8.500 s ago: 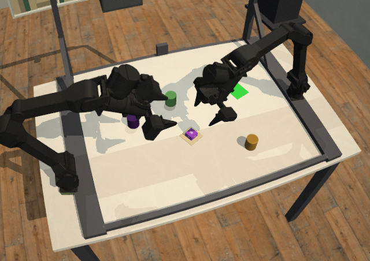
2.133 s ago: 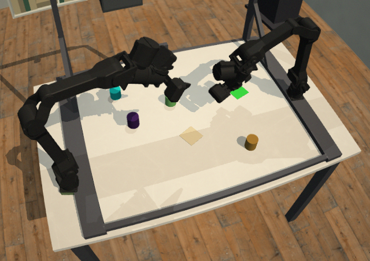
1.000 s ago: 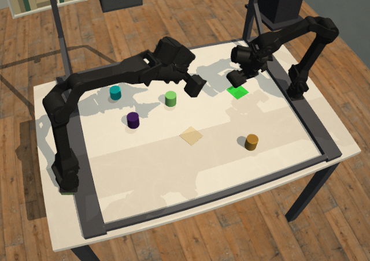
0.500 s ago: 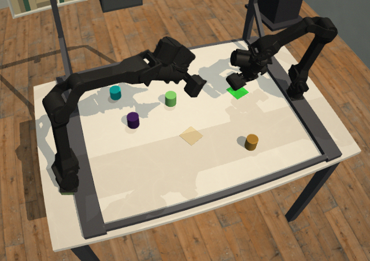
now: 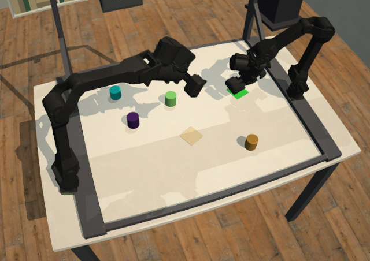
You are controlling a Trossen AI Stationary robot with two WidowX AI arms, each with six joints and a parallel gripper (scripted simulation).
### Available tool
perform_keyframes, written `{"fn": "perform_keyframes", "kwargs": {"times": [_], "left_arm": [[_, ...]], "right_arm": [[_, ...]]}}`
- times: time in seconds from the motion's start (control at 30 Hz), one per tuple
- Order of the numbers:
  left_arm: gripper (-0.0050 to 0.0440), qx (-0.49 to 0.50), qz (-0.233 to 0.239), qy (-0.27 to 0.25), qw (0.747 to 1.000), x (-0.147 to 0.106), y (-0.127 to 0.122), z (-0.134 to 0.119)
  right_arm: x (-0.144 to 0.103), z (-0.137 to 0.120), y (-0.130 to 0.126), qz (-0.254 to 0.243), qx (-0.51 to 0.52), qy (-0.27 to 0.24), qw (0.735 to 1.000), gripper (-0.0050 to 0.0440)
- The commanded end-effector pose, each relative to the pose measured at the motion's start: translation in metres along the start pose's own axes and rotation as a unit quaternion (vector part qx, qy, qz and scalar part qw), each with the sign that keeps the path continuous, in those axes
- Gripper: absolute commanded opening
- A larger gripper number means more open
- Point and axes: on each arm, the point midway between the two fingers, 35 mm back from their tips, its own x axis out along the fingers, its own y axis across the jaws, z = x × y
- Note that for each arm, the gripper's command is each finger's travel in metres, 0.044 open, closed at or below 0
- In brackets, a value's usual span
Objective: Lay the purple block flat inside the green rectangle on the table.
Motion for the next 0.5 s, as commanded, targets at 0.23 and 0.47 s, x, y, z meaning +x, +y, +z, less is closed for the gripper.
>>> {"fn": "perform_keyframes", "kwargs": {"times": [0.23, 0.47], "left_arm": [[-0.0050, 0.001, 0.001, -0.002, 1.000, 0.0063, 0.0014, -0.0016], [-0.0050, 0.001, 0.001, -0.002, 1.000, 0.0082, 0.0014, -0.0023]], "right_arm": [[-0.0083, 0.0111, 0.0002, -0.001, 0.000, -0.015, 1.000, 0.0440], [-0.0083, 0.0111, 0.0002, -0.001, 0.000, -0.015, 1.000, 0.0440]]}}
